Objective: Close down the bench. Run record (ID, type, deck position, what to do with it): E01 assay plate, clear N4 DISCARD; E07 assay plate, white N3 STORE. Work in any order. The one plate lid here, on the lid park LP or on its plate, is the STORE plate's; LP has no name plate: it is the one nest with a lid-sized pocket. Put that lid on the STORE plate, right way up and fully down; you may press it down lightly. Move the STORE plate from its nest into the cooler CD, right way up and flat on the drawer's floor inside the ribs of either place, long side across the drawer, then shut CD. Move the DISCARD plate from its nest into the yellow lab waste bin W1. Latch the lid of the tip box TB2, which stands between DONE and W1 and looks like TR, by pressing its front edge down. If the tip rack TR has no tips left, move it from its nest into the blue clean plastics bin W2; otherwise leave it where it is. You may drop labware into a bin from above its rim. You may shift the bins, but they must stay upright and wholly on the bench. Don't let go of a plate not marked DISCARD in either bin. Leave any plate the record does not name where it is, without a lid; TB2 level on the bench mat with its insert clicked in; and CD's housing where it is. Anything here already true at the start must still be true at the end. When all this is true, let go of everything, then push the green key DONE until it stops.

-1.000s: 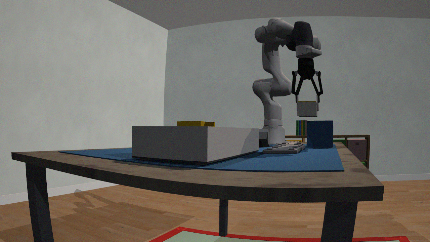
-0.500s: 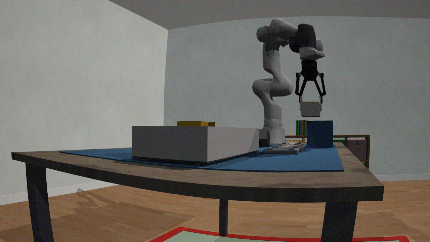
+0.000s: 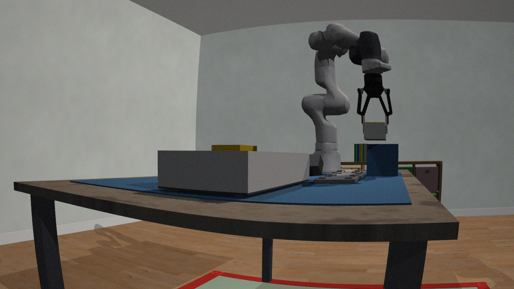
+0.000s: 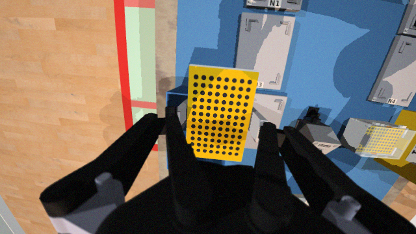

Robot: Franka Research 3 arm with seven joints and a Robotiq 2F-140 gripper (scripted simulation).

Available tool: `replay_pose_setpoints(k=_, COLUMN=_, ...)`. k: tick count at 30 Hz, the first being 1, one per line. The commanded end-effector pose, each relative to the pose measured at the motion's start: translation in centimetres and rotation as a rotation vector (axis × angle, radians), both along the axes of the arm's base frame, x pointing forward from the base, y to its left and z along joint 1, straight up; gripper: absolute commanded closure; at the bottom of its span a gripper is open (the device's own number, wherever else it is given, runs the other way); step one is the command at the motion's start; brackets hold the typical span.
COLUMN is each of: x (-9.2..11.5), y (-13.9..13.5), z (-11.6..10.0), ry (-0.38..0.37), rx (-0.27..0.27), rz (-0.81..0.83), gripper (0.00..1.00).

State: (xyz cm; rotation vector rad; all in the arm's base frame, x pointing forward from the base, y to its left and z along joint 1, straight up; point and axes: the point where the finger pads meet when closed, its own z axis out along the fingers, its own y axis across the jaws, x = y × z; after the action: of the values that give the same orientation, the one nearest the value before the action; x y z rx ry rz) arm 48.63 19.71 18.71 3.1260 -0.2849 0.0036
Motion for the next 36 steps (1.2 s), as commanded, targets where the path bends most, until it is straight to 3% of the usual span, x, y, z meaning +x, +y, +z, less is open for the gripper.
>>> replay_pose_setpoints(k=1, x=-0.5, y=0.6, z=0.1, ry=-0.006, rx=0.006, rz=-0.012, gripper=1.00)
replay_pose_setpoints(k=31, x=-6.6, y=4.3, z=0.1, ry=-0.006, rx=0.006, rz=-0.012, gripper=1.00)
replay_pose_setpoints(k=36, x=-6.7, y=4.4, z=0.1, ry=-0.006, rx=0.006, rz=-0.012, gripper=1.00)
